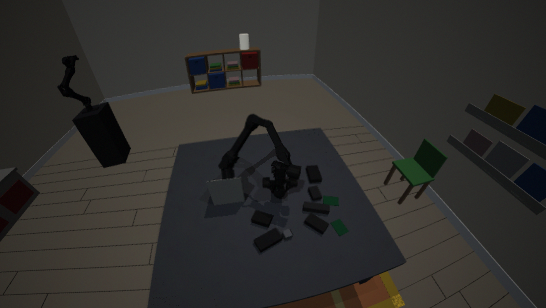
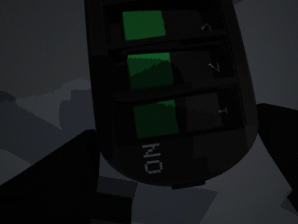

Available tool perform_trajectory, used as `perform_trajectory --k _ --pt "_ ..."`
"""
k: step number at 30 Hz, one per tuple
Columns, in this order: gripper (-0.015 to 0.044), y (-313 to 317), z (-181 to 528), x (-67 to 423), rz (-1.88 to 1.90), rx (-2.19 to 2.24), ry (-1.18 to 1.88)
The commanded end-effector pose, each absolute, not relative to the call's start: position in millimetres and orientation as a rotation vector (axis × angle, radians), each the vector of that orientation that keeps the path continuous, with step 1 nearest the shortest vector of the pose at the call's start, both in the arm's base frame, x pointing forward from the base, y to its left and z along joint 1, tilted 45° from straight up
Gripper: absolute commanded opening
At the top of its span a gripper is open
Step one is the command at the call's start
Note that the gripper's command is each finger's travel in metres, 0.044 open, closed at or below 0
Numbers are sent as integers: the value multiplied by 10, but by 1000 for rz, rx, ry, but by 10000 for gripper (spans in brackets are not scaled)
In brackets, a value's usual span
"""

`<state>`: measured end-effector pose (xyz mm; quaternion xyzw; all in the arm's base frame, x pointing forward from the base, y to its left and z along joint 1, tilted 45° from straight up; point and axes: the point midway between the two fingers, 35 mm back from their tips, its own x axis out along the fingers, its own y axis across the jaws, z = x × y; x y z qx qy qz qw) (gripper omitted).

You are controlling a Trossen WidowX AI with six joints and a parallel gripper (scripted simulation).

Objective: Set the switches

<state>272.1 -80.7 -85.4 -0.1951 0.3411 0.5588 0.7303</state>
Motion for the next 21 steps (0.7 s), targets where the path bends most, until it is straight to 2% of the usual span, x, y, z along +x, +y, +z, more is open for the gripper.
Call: perform_trajectory --k 1,21 --pt "336 -799 -792 2732 1224 -431 752" --pt "336 -768 -629 2759 1219 -457 788"
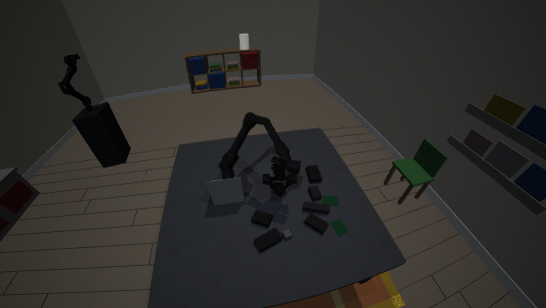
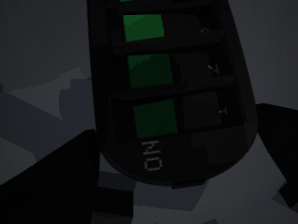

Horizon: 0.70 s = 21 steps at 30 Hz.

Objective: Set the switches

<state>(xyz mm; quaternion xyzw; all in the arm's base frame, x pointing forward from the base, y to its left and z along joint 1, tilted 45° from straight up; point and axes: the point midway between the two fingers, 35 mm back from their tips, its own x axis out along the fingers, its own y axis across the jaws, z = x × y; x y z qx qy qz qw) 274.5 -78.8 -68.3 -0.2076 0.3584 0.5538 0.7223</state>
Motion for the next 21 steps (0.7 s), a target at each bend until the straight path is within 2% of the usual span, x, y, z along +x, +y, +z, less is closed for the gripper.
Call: perform_trajectory --k 1,21 --pt "336 -766 -621 2760 1218 -459 789" --pt "336 -712 -456 2794 1212 -487 828"
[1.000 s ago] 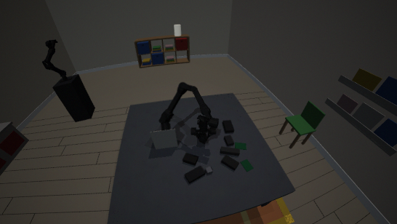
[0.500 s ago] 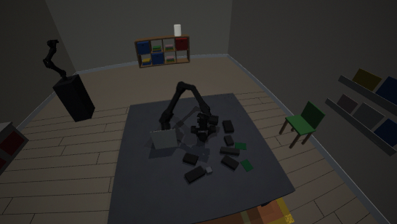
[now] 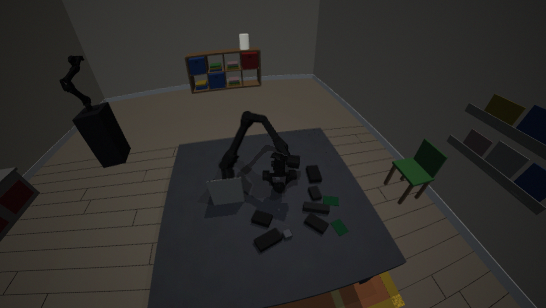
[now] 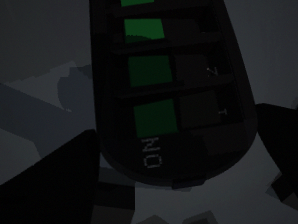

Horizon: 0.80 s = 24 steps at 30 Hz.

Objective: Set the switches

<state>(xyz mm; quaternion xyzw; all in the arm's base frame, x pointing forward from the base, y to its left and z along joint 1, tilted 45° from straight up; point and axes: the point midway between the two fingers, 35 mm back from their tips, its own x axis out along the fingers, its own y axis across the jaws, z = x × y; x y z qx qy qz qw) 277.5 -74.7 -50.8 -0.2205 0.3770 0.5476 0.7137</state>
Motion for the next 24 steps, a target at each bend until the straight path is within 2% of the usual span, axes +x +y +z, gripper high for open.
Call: perform_trajectory --k 1,24 --pt "336 -709 -448 2796 1211 -489 830" --pt "336 -629 -274 2839 1204 -519 871"
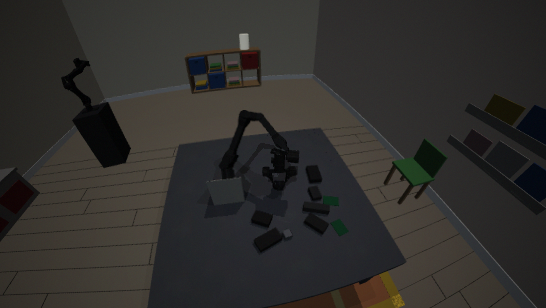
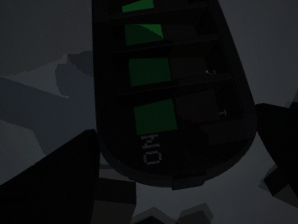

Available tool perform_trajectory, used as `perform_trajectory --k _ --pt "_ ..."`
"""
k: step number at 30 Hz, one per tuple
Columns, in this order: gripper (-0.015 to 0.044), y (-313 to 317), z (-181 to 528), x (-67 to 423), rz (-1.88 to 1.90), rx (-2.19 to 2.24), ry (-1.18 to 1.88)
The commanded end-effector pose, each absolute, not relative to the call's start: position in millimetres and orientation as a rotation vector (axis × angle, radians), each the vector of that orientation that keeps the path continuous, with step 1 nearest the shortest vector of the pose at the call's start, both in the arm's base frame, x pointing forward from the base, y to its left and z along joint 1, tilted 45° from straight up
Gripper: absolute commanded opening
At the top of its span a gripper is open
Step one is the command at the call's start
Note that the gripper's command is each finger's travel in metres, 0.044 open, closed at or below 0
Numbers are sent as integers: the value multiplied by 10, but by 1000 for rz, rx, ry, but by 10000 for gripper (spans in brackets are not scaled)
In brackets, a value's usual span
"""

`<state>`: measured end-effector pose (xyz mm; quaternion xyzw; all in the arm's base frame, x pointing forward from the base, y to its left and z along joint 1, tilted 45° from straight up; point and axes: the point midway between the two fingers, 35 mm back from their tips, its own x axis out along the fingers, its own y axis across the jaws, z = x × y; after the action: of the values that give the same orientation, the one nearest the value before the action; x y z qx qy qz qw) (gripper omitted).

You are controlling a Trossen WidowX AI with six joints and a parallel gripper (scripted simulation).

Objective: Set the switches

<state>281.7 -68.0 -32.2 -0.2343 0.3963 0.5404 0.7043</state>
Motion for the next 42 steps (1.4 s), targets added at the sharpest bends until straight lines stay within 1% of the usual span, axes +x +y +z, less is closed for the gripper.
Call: perform_trajectory --k 1,42 --pt "336 -626 -267 2841 1203 -520 873" --pt "337 -495 14 2910 1190 -570 938"
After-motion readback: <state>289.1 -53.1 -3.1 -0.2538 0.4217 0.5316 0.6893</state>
